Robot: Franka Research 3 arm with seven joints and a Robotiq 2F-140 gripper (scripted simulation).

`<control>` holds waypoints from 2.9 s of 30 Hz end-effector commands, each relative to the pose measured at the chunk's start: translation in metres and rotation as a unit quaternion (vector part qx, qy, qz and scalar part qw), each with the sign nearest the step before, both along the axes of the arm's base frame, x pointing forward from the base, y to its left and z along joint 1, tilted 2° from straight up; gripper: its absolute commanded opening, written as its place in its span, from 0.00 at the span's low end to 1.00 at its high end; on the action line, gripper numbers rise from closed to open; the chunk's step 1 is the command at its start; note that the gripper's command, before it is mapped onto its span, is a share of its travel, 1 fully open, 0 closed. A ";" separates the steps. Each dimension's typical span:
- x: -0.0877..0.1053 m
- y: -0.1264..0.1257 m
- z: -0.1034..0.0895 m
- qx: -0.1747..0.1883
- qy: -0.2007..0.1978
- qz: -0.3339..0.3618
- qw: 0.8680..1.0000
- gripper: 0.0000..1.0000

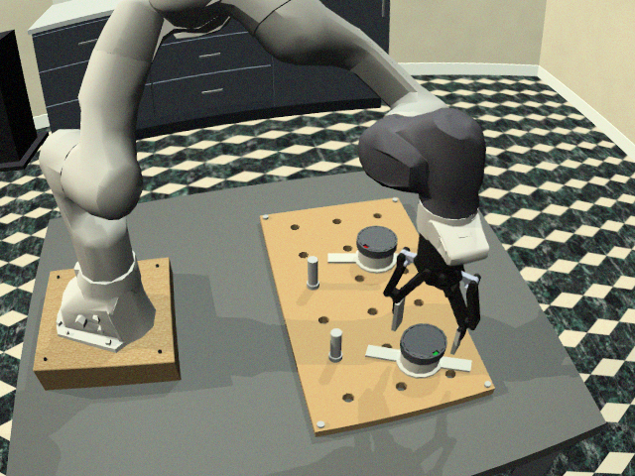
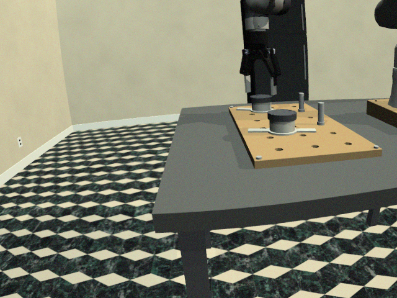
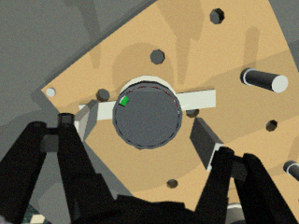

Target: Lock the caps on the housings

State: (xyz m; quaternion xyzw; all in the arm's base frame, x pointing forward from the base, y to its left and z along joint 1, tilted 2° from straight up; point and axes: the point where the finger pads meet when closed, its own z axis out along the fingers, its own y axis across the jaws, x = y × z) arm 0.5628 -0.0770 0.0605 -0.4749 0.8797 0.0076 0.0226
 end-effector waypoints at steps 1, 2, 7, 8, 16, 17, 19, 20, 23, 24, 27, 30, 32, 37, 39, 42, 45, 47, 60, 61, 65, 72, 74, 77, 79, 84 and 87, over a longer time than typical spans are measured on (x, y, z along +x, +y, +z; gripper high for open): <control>-0.003 0.000 0.006 0.001 0.005 -0.003 1.000 0.78; -0.003 0.000 0.008 0.001 0.005 -0.003 1.000 0.78; -0.004 0.000 0.014 0.001 0.005 -0.003 1.000 0.78; -0.004 0.000 0.016 0.001 0.005 -0.003 1.000 0.78; -0.004 -0.001 0.033 0.001 0.005 -0.003 1.000 0.78; -0.004 -0.001 0.035 0.001 0.005 -0.003 1.000 0.78; -0.004 -0.001 0.039 0.001 0.005 -0.003 1.000 0.78; -0.004 -0.001 0.040 0.001 0.005 -0.003 1.000 0.78; -0.004 -0.001 0.042 0.001 0.005 -0.003 1.000 0.78; -0.004 -0.001 0.043 0.001 0.005 -0.003 1.000 0.78; -0.004 -0.001 0.047 0.001 0.005 -0.003 1.000 0.78; -0.004 -0.001 0.050 0.001 0.005 -0.003 1.000 0.78; -0.004 -0.001 0.051 0.001 0.005 -0.003 1.000 0.78; -0.004 -0.001 0.052 0.001 0.005 -0.003 1.000 0.78; -0.004 -0.001 0.053 0.001 0.005 -0.003 1.000 0.78; -0.004 -0.001 0.053 0.001 0.005 -0.003 1.000 0.78; -0.004 0.009 0.053 0.001 0.005 -0.017 1.000 0.78; -0.003 0.039 0.054 0.003 0.006 -0.056 0.998 0.78; -0.057 0.266 0.061 0.023 0.018 -0.187 0.982 0.78; -0.063 0.280 0.062 0.024 0.019 -0.190 0.981 0.78; -0.063 0.280 0.062 0.023 0.020 -0.206 0.978 0.78; -0.063 0.280 0.062 0.015 0.014 -0.293 0.956 0.78; -0.063 0.280 0.062 0.015 0.014 -0.293 0.956 0.78; -0.063 0.280 0.062 0.012 0.015 -0.354 0.935 0.78; -0.063 0.280 0.062 0.012 0.017 -0.380 0.925 0.78; -0.063 0.280 0.062 0.012 0.018 -0.385 0.923 0.78; -0.063 0.280 0.062 0.012 0.018 -0.385 0.923 0.78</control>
